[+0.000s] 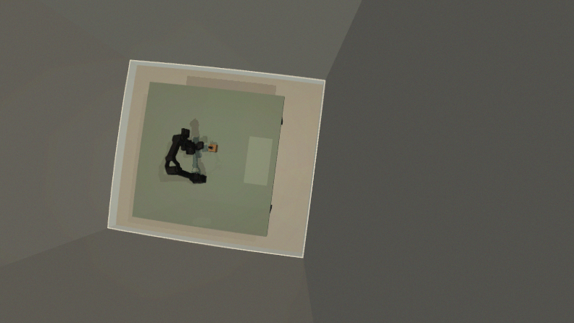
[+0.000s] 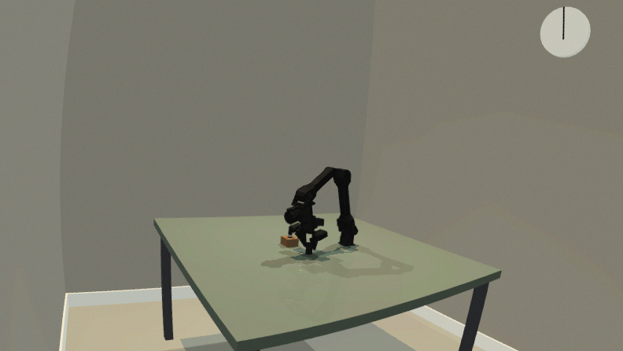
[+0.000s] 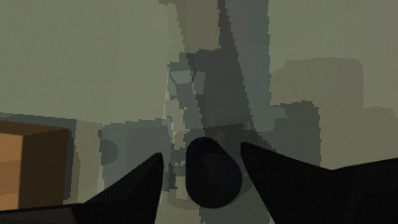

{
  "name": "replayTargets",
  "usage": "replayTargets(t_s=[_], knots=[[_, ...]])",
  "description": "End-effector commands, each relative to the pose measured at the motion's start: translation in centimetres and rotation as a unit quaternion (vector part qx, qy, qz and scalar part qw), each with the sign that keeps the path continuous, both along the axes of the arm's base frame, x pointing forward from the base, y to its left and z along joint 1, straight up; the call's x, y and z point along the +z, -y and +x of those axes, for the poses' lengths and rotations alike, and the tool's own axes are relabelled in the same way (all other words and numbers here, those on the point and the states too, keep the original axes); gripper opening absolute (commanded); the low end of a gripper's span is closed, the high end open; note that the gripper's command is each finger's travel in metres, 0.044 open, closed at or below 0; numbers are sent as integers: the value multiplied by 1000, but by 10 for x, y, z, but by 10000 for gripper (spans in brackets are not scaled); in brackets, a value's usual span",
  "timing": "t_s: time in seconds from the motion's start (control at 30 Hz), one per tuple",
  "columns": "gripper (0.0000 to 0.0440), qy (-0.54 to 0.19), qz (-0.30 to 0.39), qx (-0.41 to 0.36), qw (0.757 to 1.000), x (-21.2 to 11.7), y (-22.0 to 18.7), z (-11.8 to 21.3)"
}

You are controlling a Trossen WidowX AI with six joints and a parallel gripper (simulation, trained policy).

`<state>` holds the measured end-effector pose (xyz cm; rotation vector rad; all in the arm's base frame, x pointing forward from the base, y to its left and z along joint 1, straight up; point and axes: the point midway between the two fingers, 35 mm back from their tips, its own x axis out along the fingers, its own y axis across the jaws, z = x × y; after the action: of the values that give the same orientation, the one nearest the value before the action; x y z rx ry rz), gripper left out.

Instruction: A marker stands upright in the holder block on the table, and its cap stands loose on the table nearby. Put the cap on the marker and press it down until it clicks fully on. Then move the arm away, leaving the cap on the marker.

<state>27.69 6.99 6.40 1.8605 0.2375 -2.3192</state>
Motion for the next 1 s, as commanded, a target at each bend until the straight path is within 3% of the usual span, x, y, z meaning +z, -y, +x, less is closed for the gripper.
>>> replayTargets(t_s=[0.0,0.07,0.23,0.27,0.97], knots=[[242,2,-6,10,1000,-6,-1,-3],[210,8,-8,13,1000,-7,-1,-3],[81,24,-10,18,1000,0,-2,-1],[74,29,-9,17,999,3,-2,0],[48,99,-1,-17,995,65,16,20]])
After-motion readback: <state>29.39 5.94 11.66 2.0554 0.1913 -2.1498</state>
